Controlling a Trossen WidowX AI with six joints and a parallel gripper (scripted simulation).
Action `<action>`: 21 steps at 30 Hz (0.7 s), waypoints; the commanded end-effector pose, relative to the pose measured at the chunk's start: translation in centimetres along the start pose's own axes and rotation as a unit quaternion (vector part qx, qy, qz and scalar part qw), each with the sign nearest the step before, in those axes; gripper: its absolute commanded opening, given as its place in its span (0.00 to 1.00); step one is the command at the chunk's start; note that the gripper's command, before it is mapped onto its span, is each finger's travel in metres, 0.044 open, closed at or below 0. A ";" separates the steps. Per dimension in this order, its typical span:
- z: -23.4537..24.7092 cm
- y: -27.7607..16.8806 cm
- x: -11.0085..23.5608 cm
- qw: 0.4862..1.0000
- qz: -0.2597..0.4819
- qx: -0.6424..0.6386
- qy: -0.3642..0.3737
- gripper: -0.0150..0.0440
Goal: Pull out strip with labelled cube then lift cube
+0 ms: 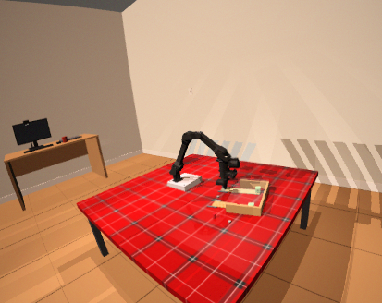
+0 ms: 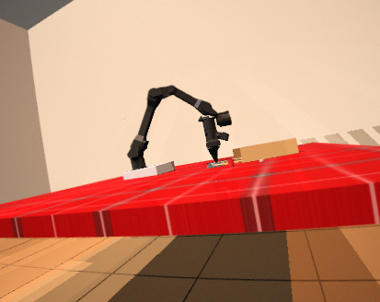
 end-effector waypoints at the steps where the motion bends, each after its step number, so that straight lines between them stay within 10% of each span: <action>1: 0.0 0.0 -0.4 1.000 0.002 0.000 0.002 0.25; 21: 0.3 -1.1 -0.6 1.000 0.003 0.000 0.002 0.25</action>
Point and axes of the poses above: the point midway between the two fingers, 35 mm back from their tips, its own x axis back along the fingers, its own z axis across the jaws, y = z × x, the point moved 2 cm from there along x, back along the fingers, and after that the axes turned 14 degrees about x, right-handed, at the moved point
